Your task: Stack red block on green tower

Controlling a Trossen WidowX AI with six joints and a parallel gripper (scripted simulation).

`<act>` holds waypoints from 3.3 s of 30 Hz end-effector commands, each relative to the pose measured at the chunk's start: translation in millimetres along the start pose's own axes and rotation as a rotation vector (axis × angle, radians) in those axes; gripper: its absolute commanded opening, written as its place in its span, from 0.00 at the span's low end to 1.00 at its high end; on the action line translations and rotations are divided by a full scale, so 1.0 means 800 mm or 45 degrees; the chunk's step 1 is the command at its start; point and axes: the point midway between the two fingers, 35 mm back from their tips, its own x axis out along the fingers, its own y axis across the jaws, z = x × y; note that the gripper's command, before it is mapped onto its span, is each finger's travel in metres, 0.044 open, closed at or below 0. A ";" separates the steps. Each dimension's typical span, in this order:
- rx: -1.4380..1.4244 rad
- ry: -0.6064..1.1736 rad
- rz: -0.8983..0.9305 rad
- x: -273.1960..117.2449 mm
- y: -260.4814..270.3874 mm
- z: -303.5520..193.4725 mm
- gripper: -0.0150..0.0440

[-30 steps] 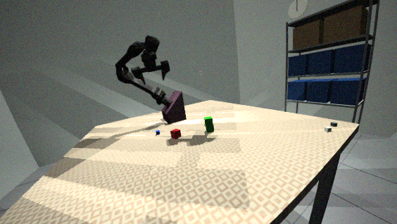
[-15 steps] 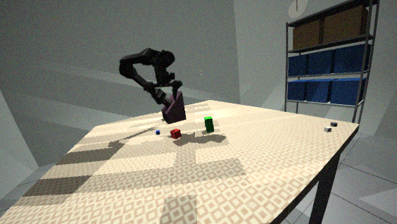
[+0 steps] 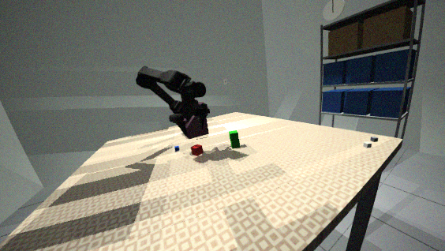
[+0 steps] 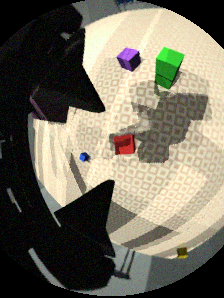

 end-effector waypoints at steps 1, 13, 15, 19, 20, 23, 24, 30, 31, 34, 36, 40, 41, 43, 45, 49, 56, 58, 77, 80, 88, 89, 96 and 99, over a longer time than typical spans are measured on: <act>-0.007 -0.008 0.009 -0.002 -0.005 0.005 1.00; -0.007 -0.007 0.006 0.068 -0.006 0.003 1.00; -0.007 -0.007 0.006 0.068 -0.006 0.003 1.00; -0.007 -0.007 0.006 0.073 -0.006 0.003 1.00; -0.007 -0.007 0.007 0.075 -0.006 0.003 1.00; -0.007 -0.007 0.007 0.081 -0.006 0.004 1.00; -0.007 -0.007 0.007 0.083 -0.006 0.004 1.00; -0.007 -0.007 0.007 0.095 -0.006 0.004 1.00; -0.007 -0.007 0.006 0.097 -0.006 0.004 1.00; -0.007 -0.007 0.006 0.103 -0.006 0.004 1.00; -0.007 -0.007 0.006 0.107 -0.006 0.004 1.00; -0.007 -0.007 0.005 0.115 -0.006 0.003 1.00; -0.007 -0.007 0.005 0.117 -0.006 0.003 1.00; -0.007 -0.006 0.004 0.121 -0.006 0.003 1.00; -0.007 -0.006 0.004 0.125 -0.006 0.002 1.00; -0.007 -0.006 0.004 0.126 -0.006 0.002 1.00; -0.007 -0.006 0.004 0.126 -0.006 0.002 1.00; -0.007 -0.006 0.004 0.126 -0.006 0.002 1.00; -0.007 -0.006 0.004 0.125 -0.006 0.002 0.45; -0.007 -0.006 0.004 0.122 -0.006 0.003 0.35; -0.007 -0.007 0.006 0.077 -0.006 0.004 0.25; -0.007 -0.007 0.006 0.071 -0.006 0.004 0.25; -0.007 -0.008 0.008 0.027 -0.006 0.004 0.25; -0.007 -0.008 0.009 0.009 -0.006 0.004 0.25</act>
